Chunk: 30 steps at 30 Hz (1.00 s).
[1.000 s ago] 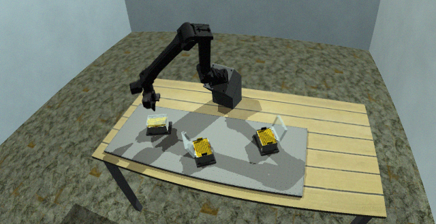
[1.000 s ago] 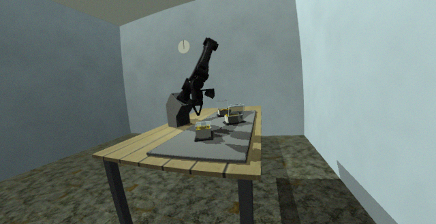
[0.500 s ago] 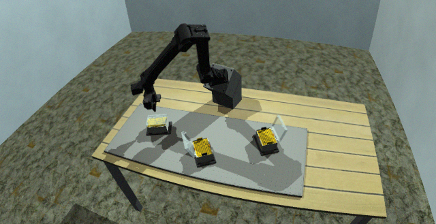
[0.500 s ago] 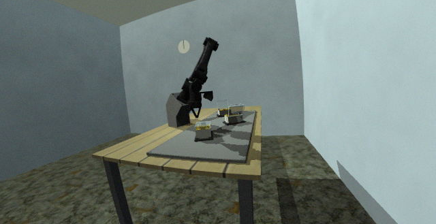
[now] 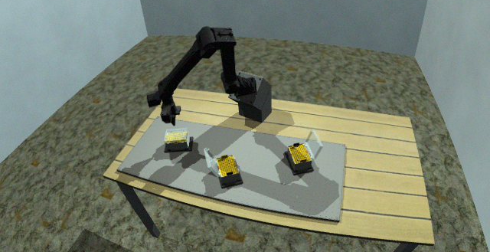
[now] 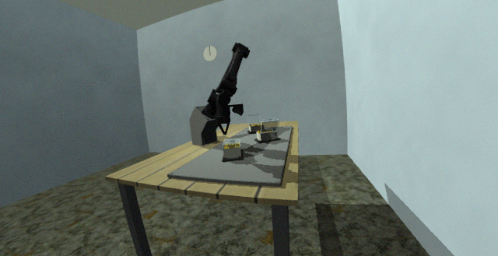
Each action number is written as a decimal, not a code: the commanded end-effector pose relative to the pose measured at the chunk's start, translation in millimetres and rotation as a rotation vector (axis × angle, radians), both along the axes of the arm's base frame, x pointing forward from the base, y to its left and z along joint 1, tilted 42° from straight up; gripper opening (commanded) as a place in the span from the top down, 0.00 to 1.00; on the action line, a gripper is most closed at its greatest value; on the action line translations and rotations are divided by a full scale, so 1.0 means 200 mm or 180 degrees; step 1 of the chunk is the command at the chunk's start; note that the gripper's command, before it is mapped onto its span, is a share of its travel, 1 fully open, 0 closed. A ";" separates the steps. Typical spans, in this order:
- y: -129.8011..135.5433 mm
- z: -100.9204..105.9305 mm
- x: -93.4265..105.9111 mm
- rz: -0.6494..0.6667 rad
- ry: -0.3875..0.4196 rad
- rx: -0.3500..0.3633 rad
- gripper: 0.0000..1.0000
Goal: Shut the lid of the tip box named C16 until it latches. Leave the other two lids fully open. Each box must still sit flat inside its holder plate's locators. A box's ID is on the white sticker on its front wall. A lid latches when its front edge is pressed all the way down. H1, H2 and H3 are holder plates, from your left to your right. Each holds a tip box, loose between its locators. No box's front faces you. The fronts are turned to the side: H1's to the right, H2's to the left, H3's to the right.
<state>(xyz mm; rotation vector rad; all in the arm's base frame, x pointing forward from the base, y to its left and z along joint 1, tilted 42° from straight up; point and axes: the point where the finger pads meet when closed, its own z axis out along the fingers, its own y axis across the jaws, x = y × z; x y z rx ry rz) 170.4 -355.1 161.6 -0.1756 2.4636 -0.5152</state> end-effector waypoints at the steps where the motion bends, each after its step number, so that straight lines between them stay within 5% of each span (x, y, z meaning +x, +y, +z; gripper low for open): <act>1: 0.00 0.02 -0.02 -0.0009 -0.0011 -0.0072 1.00; 26: 0.00 0.02 -0.02 -0.0009 -0.0011 -0.0072 1.00; 30: 0.00 -0.06 0.04 0.0010 -0.0003 0.0029 1.00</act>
